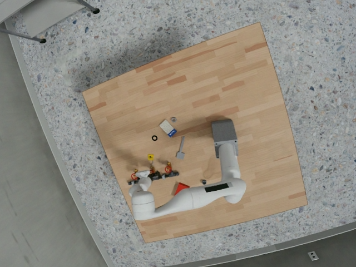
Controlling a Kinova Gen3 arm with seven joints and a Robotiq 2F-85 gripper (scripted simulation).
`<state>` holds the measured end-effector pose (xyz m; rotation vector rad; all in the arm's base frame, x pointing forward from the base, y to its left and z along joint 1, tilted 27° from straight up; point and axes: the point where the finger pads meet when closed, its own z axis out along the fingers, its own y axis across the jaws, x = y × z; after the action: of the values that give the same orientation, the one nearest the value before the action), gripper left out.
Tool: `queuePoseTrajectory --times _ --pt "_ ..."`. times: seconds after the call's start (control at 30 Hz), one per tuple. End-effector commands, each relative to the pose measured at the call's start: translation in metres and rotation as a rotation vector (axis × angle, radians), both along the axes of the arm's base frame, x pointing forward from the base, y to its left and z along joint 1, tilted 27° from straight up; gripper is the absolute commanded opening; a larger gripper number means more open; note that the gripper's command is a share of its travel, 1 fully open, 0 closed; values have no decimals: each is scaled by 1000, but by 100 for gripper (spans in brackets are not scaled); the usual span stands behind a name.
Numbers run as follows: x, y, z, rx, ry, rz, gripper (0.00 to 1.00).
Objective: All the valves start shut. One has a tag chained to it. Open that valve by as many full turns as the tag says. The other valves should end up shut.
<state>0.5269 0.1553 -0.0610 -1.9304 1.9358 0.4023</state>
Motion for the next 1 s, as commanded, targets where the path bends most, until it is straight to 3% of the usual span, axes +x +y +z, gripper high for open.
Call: queuePoseTrajectory --times 0.0,0.7,0.97 --pt "1 -1 1 0 5 -14 100" --pt "1 -1 1 22 160 -318 100" --pt "1 -1 1 42 305 -601 100"
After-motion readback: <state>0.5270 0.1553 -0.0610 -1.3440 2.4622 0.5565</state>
